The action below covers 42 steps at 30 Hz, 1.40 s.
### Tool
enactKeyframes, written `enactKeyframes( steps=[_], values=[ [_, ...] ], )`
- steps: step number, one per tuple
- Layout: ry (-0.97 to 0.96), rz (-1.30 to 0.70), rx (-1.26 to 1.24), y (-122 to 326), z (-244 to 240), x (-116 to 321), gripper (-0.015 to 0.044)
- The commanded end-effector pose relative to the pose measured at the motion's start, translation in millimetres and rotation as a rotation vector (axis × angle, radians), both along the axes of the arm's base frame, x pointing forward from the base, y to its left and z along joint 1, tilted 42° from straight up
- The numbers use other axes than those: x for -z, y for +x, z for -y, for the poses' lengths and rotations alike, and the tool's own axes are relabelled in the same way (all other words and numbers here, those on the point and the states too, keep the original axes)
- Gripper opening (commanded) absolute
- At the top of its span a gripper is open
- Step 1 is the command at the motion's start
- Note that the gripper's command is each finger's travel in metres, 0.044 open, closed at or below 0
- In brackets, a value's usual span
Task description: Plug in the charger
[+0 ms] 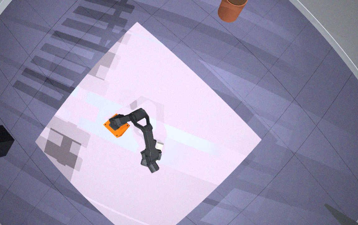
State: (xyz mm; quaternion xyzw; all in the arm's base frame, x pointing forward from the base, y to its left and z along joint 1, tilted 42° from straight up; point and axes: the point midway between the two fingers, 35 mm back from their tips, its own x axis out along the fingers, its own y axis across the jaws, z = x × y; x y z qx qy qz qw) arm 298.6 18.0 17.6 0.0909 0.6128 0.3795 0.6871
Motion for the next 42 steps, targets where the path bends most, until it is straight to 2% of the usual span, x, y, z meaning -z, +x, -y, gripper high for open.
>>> enactKeyframes(
  steps=[1,42],
  values=[
    [0.003,-0.003,0.005,2,-1,-1,0.0],
    [0.004,-0.002,0.005,14,-5,-5,0.0]
  ],
)
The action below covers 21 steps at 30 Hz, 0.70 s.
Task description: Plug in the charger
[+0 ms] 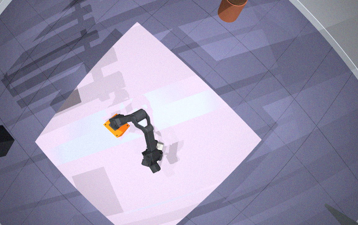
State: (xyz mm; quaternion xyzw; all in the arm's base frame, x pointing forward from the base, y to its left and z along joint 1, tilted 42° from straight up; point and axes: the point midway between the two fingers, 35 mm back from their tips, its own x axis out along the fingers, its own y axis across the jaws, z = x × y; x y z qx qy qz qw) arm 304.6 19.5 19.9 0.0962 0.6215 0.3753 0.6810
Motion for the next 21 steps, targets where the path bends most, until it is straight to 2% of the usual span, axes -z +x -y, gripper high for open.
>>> enactKeyframes(
  steps=[1,21],
  values=[
    [0.007,0.022,-0.001,7.9,-3.4,-2.7,0.0],
    [0.007,0.022,-0.001,14.9,-6.8,-3.8,0.0]
  ],
)
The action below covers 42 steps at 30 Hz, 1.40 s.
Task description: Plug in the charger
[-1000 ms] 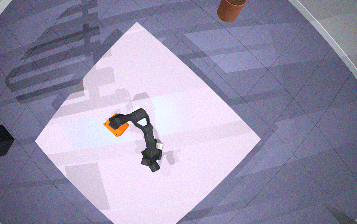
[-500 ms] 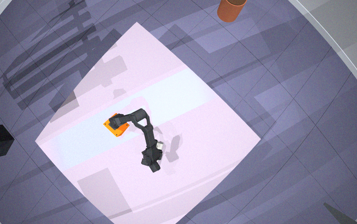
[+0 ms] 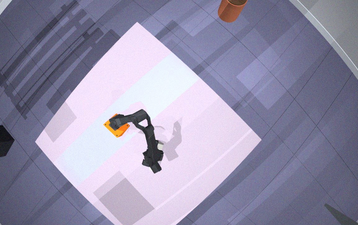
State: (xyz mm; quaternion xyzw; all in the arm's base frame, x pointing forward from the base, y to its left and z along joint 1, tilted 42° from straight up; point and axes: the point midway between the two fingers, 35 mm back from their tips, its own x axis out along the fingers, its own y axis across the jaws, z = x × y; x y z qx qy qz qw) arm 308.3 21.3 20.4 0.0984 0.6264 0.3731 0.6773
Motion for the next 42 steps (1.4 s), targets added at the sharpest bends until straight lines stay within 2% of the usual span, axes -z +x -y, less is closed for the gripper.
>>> enactKeyframes(
  steps=[1,42],
  values=[
    [0.01,0.036,-0.003,11.6,-5.2,-3.3,0.0],
    [0.01,0.036,-0.003,11.1,-3.8,-5.0,0.0]
  ],
)
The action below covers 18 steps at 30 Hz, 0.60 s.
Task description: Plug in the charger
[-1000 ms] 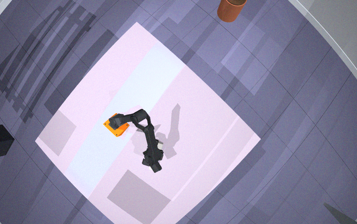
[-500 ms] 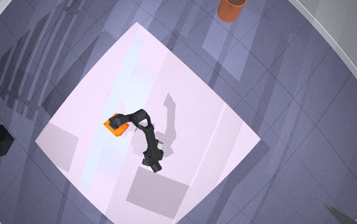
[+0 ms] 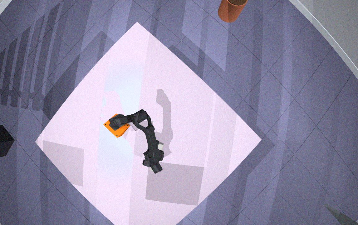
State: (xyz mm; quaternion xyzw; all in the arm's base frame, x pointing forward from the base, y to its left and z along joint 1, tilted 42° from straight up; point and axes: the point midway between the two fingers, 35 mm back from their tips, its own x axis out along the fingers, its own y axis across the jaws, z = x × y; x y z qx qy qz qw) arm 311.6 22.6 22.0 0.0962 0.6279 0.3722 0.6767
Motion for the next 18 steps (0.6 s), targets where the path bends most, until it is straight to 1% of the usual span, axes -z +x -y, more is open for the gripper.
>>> enactKeyframes(
  steps=[1,18],
  values=[
    [0.015,0.037,-0.001,7.7,-2.4,-3.5,0.0],
    [0.015,0.037,-0.001,6.9,-1.0,-4.7,0.0]
  ],
)
